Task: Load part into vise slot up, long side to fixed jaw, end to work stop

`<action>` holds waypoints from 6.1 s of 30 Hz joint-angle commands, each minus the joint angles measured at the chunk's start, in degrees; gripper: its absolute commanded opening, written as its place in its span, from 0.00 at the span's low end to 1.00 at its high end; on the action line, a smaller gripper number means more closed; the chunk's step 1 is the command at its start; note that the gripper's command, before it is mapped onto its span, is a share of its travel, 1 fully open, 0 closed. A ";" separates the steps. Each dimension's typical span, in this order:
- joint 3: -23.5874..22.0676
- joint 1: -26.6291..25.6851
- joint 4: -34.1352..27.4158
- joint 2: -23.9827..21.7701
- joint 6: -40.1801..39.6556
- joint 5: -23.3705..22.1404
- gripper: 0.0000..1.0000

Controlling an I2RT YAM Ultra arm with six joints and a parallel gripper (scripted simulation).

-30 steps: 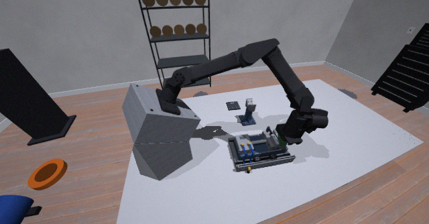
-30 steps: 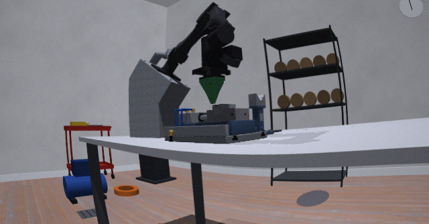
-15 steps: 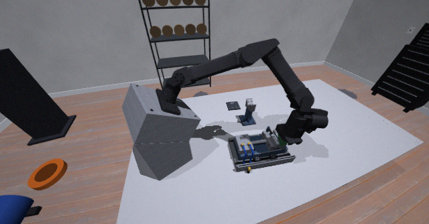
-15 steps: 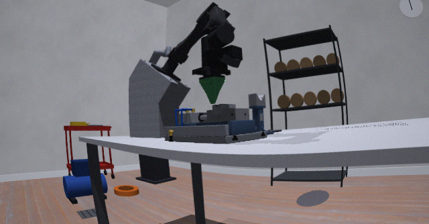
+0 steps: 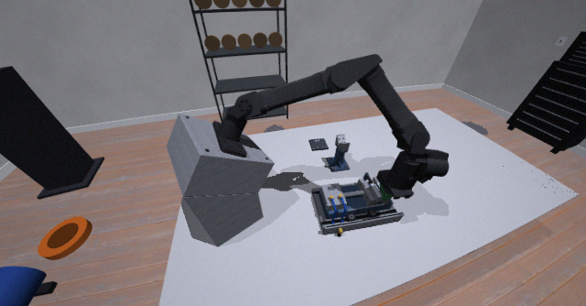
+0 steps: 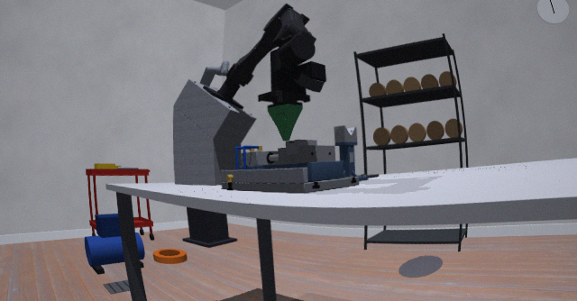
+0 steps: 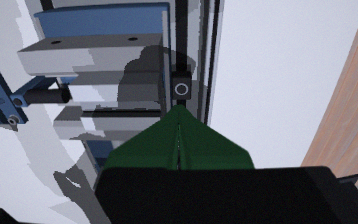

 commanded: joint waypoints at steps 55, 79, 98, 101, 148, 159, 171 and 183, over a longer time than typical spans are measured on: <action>4.37 -0.30 -2.07 0.80 0.61 0.17 0.00; 4.43 -0.30 -1.82 0.83 0.59 0.16 0.00; 1.06 -0.79 -0.21 -1.22 0.17 0.02 0.00; 0.59 -0.83 0.04 -1.41 0.01 -0.04 0.00; 0.70 -0.87 -0.07 -1.64 -0.08 -0.08 0.00; 0.92 -0.81 0.41 -1.55 0.11 0.00 0.00; 1.49 -0.28 0.53 -1.26 0.57 0.16 0.00; 2.38 -0.07 1.19 0.98 0.86 0.33 0.00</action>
